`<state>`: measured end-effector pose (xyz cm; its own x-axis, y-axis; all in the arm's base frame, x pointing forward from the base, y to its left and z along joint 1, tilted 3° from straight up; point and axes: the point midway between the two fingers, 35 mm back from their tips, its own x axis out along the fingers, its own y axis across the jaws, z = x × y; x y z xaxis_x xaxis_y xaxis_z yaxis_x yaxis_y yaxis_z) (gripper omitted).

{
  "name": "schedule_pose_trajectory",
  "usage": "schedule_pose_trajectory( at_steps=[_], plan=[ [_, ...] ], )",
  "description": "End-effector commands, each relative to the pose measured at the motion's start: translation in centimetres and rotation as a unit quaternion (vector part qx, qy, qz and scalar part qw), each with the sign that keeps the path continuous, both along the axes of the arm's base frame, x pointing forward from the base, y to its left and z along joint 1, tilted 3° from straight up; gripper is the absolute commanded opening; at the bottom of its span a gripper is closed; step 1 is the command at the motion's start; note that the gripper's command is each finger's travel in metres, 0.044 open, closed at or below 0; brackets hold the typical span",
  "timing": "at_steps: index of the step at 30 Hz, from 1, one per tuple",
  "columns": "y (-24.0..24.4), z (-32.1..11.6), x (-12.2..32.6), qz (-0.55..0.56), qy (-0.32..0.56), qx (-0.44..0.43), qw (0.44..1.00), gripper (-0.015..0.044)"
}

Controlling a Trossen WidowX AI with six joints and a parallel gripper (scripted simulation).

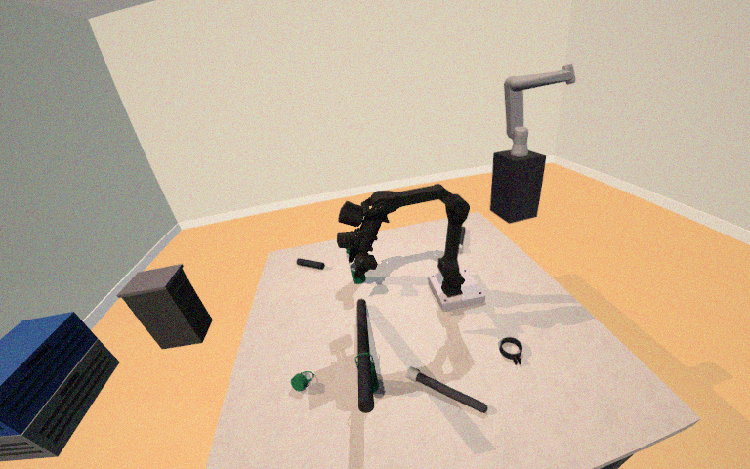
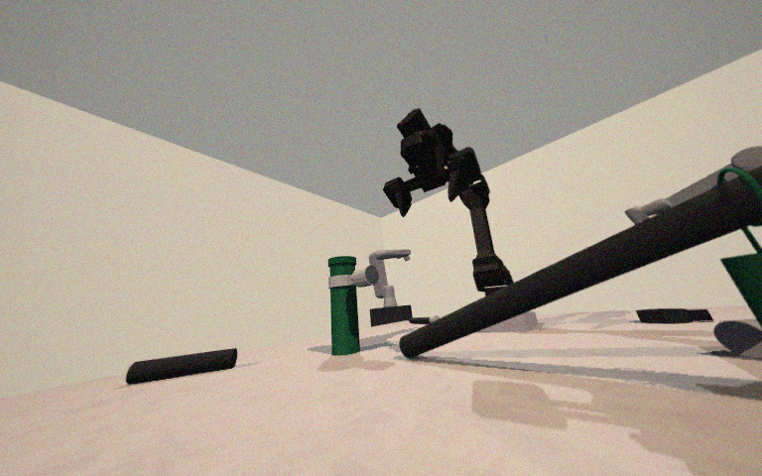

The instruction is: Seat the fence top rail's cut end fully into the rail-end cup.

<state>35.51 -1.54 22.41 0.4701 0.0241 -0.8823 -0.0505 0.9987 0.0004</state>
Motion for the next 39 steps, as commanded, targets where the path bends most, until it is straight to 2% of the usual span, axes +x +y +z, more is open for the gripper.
schedule_pose_trajectory(
  at_steps=[1,7,12,16,20,22,34,39],
  plan=[
    [0.3,0.8,-0.1,-0.033,-0.005,0.015,0.999,0.044],
    [0.6,0.2,0.1,0.011,0.011,-0.006,1.0,0.044],
    [2.1,-3.0,0.8,0.213,0.078,-0.081,0.971,0.044],
    [3.4,-5.7,1.1,0.4,0.129,-0.127,0.899,0.044],
    [4.7,-8.4,1.1,0.576,0.163,-0.148,0.787,0.044],
    [5.1,-9.3,1.0,0.629,0.17,-0.149,0.744,0.044],
    [5.2,-9.6,1.0,0.635,0.171,-0.149,0.739,0.044],
    [5.3,-12.7,0.9,0.635,0.171,-0.149,0.739,0.044]
  ],
)
